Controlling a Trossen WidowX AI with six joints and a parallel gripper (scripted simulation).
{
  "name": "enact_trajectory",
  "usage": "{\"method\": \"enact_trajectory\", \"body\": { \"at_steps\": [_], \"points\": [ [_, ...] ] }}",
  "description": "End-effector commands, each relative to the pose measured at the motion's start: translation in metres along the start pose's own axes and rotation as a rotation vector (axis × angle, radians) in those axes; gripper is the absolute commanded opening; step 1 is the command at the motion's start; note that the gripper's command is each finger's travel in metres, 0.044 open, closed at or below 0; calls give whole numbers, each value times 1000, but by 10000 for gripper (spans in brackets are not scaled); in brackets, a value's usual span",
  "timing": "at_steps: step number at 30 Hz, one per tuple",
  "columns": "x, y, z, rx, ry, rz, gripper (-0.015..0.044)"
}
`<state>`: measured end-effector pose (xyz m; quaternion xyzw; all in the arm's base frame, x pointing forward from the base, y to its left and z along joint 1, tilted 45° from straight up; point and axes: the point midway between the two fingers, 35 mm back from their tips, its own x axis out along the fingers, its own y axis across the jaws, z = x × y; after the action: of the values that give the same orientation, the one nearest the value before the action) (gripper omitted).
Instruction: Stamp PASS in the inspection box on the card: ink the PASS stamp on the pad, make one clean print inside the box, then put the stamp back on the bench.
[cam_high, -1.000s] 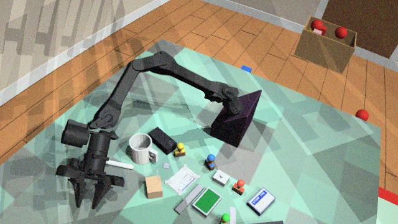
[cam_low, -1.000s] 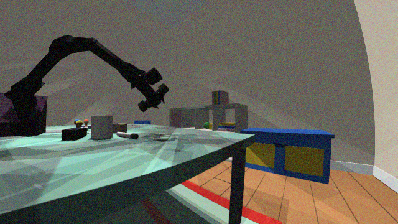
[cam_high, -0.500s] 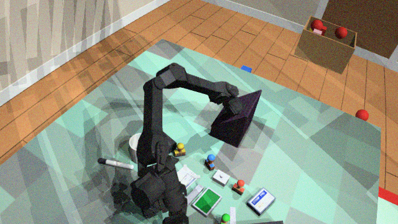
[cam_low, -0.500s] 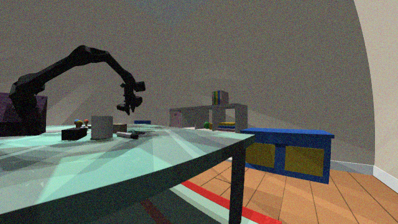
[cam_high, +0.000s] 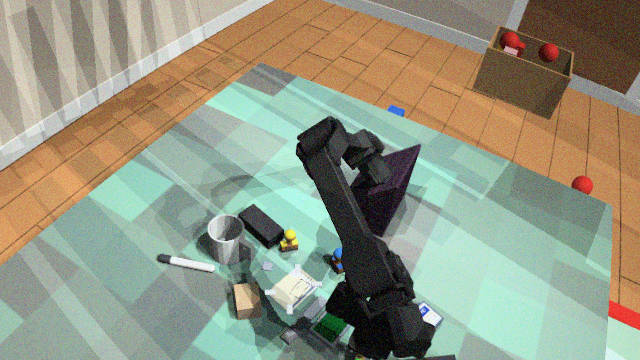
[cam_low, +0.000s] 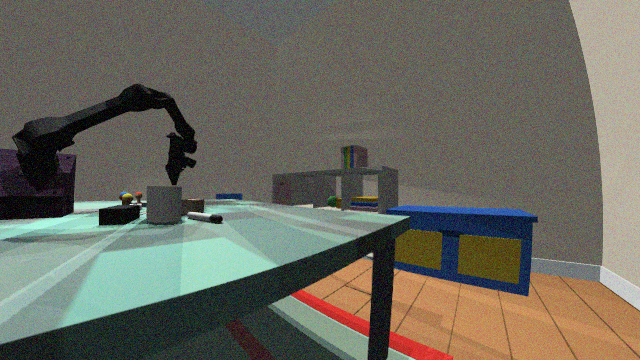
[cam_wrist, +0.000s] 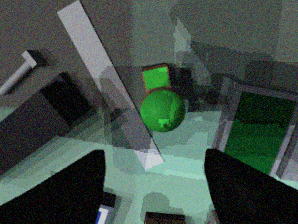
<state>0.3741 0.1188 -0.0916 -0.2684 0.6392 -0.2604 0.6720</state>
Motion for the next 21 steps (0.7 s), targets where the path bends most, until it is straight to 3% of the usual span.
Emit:
{"method": "enact_trajectory", "body": {
  "at_steps": [1, 21],
  "points": [
    [0, -5, 7, -5, -4, -13, 214],
    [29, -5, 9, -5, -5, -13, 214]
  ]
}}
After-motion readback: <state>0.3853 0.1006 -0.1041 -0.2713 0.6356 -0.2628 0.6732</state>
